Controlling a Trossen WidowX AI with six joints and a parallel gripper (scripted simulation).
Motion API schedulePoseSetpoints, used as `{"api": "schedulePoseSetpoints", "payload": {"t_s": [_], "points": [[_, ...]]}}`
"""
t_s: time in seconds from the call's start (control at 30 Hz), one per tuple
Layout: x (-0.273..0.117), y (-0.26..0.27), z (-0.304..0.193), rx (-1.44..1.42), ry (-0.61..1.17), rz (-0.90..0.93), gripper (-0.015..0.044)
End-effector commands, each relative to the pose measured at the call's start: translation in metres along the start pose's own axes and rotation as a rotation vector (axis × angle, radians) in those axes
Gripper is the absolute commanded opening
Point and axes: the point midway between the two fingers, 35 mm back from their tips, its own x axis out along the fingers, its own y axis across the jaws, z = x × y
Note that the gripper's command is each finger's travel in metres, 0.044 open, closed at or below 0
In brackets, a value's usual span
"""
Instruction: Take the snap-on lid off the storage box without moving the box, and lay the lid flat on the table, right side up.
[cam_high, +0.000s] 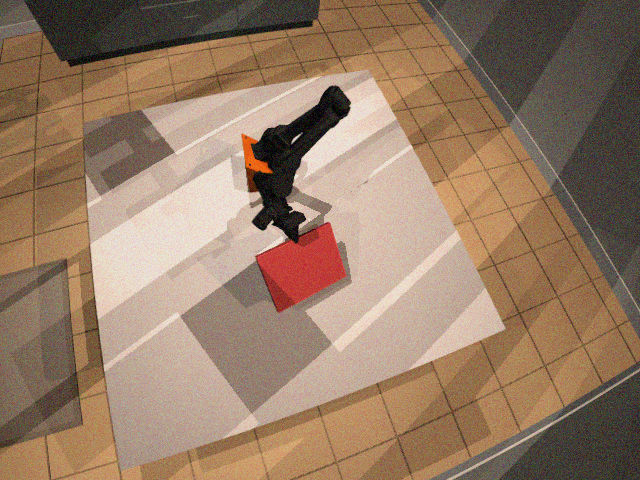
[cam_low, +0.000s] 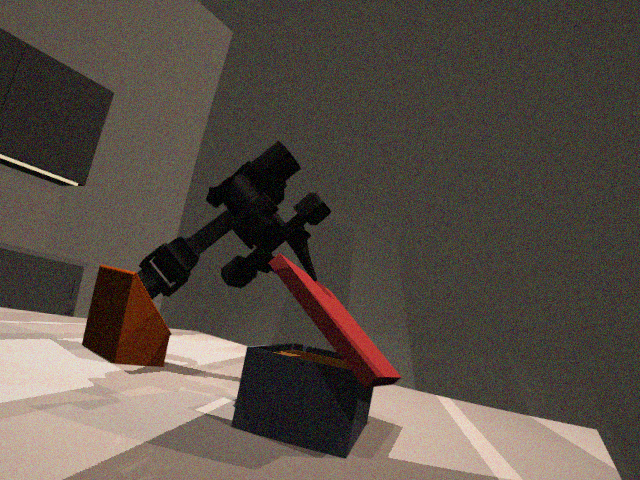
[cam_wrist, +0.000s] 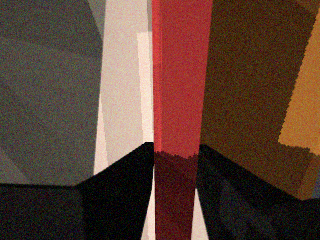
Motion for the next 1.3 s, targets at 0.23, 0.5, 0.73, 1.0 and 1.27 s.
{"api": "schedulePoseSetpoints", "payload": {"t_s": [0.23,0.5,0.73,1.0,1.27], "points": [[-0.003,0.020,0.000,-0.014,-0.006,0.007,0.0000],[-0.010,0.028,0.000,-0.015,-0.006,0.007,0.0000],[-0.016,0.035,0.000,-0.015,-0.007,0.006,0.0000],[-0.023,0.043,0.000,-0.015,-0.007,0.006,0.0000],[-0.020,0.036,-0.012,-0.014,-0.007,0.006,0.0000]]}}
